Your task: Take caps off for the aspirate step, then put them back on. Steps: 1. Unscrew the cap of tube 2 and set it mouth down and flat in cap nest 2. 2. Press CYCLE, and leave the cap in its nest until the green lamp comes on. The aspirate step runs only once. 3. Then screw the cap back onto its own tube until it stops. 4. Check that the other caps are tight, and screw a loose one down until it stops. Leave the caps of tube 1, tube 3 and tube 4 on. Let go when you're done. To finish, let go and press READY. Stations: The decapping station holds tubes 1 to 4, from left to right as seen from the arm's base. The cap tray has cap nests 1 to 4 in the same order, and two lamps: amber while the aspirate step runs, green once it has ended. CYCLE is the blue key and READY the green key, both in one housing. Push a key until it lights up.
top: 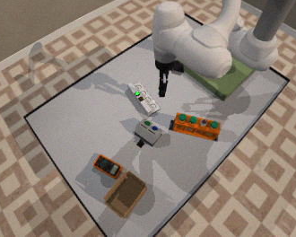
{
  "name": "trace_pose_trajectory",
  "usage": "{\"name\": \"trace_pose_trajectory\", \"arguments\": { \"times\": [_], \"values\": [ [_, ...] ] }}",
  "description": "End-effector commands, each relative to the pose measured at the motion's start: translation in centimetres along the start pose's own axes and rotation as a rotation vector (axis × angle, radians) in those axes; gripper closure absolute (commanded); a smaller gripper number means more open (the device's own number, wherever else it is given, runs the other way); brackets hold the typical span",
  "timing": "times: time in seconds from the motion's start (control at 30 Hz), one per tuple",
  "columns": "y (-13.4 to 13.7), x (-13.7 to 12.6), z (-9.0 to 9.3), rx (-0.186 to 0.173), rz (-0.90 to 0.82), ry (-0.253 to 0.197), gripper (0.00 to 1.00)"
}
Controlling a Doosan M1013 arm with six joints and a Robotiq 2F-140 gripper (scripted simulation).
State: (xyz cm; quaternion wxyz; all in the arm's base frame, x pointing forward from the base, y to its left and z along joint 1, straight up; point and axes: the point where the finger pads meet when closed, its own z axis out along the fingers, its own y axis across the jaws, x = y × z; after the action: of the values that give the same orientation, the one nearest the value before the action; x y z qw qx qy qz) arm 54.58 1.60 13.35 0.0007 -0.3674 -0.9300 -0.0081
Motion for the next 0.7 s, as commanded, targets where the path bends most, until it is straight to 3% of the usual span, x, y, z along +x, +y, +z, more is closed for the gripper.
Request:
{"name": "trace_pose_trajectory", "arguments": {
  "times": [0.0,0.23,0.3,0.67],
  "values": [
    [2.1,2.8,0.0,0.012,0.014,-0.008,0.7],
    [5.4,7.3,0.1,0.012,0.014,-0.008,0.7],
    [5.4,7.3,0.1,0.012,0.014,-0.008,0.7],
    [10.7,14.6,0.2,0.012,0.014,-0.008,0.7]
  ]
}}
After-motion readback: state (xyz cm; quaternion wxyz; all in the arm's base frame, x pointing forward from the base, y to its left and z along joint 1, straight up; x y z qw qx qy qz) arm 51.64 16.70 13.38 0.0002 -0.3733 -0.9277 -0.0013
